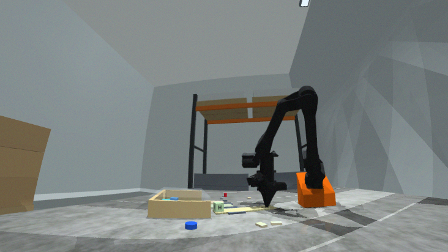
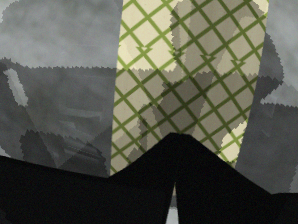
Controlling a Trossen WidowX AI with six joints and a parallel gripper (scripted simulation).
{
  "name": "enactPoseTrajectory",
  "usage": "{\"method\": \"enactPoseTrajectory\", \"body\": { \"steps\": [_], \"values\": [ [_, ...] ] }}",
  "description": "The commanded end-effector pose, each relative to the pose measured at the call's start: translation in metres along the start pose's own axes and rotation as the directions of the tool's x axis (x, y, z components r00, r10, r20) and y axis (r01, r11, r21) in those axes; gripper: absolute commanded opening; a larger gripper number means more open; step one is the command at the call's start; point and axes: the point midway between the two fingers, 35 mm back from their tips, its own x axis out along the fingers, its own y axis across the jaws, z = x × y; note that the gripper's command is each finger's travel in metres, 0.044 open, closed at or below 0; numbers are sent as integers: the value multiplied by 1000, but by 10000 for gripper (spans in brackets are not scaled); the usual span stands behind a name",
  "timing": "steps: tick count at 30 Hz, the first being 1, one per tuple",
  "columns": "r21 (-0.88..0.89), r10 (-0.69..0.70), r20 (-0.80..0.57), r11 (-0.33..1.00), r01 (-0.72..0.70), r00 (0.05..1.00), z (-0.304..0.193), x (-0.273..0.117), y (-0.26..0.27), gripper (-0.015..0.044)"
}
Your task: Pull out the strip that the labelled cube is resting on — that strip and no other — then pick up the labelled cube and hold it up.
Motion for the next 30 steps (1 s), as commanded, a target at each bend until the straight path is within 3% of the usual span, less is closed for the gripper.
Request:
{"method": "enactPoseTrajectory", "body": {
  "steps": [1, 30],
  "values": [
    [6, 9, -28, 1000, -8, 1000, -15, 4, 4, 0],
    [6, 9, -28, 1000, -8, 1000, -19, 4, 4, 0]
  ]
}}
